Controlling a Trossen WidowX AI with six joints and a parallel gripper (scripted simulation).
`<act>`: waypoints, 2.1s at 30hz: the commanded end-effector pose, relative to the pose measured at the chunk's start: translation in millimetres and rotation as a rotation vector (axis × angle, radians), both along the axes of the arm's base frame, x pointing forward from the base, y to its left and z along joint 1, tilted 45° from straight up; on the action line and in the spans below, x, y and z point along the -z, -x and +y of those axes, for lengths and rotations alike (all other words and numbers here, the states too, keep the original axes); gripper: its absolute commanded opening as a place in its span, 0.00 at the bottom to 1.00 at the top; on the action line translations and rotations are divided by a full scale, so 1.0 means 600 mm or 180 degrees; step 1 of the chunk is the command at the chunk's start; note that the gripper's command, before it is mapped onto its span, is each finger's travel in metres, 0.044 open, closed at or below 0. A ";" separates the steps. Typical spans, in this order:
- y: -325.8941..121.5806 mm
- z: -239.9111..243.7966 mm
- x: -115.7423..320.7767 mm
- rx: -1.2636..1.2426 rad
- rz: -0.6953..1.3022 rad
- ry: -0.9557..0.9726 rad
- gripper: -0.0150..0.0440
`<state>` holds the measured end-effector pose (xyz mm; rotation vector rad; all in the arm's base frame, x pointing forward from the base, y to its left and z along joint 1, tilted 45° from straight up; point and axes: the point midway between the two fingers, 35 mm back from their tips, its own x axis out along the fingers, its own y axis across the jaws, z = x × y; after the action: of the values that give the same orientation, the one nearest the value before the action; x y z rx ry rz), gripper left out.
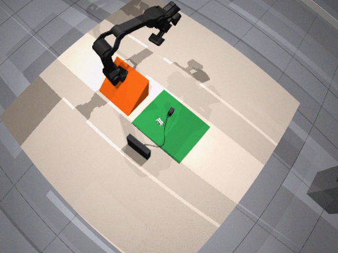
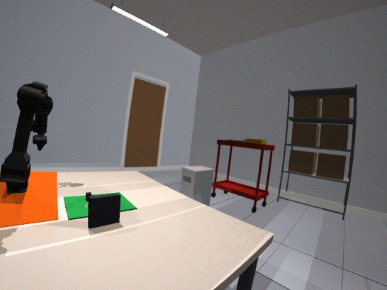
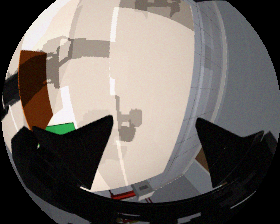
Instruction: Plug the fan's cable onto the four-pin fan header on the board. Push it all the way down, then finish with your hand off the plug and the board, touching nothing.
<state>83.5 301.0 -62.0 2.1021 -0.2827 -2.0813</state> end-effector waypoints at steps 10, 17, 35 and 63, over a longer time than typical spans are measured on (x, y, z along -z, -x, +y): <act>-0.293 -0.224 -0.101 0.2990 -0.1495 0.0870 1.00; -0.359 -0.363 -0.156 0.4066 -0.2163 0.1348 1.00; -0.357 -0.489 -0.041 0.4113 -0.2215 0.1390 1.00; -0.356 -0.537 0.008 0.4112 -0.2218 0.1393 1.00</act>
<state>298.3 -17.8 -64.0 2.4456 -2.4127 -1.1658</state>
